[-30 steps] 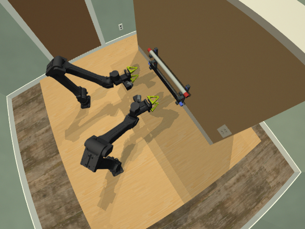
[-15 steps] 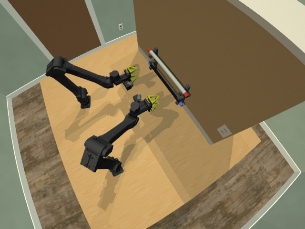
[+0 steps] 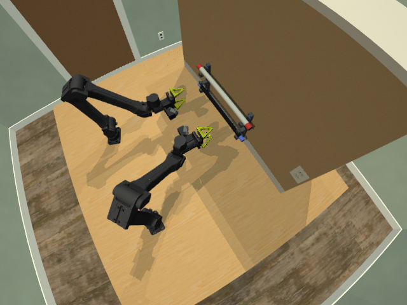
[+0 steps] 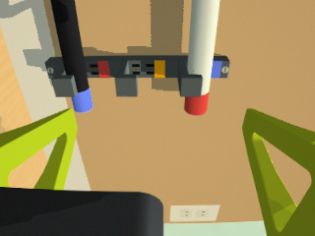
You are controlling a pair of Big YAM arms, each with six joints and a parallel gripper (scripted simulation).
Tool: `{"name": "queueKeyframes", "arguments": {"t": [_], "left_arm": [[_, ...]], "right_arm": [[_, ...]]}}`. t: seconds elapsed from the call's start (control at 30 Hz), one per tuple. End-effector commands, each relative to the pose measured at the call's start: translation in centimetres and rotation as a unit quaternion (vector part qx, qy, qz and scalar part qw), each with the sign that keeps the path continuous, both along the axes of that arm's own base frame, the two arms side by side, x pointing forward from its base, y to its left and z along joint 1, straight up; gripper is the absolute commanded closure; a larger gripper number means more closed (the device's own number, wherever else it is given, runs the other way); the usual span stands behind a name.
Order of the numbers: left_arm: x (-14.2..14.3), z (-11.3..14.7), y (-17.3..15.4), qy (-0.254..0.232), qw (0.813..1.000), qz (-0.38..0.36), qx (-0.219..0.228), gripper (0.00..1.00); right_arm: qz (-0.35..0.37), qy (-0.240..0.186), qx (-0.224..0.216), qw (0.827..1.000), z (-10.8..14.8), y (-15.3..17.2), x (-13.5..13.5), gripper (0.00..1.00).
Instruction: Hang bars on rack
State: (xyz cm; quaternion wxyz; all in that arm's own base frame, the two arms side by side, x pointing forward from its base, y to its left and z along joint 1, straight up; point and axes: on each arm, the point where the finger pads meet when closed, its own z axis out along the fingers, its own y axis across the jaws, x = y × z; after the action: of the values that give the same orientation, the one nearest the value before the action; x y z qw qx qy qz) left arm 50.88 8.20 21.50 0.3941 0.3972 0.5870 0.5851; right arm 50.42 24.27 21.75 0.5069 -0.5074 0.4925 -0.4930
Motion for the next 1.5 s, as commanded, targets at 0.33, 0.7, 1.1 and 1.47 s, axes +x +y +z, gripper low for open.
{"name": "queueKeyframes", "arguments": {"t": [0.33,0.7,1.1,1.47], "left_arm": [[1.6,2.4,1.0,-0.033,0.999,0.01,0.004,0.0],[1.7,2.5,1.0,-0.034,0.999,0.009,0.004,0.0],[3.3,0.9,1.7,-0.034,0.999,0.009,0.004,0.0],[5.2,-0.9,2.4,-0.034,0.999,0.009,0.004,0.0]], "right_arm": [[0.005,-0.035,0.025,0.999,3.5,1.4,1.0,0.0],[0.005,-0.035,0.025,0.999,3.5,1.4,0.9,0.0],[0.005,-0.035,0.026,0.999,1.9,1.4,2.7,0.0],[0.004,-0.035,0.025,0.999,0.1,1.4,4.7,0.0]]}}
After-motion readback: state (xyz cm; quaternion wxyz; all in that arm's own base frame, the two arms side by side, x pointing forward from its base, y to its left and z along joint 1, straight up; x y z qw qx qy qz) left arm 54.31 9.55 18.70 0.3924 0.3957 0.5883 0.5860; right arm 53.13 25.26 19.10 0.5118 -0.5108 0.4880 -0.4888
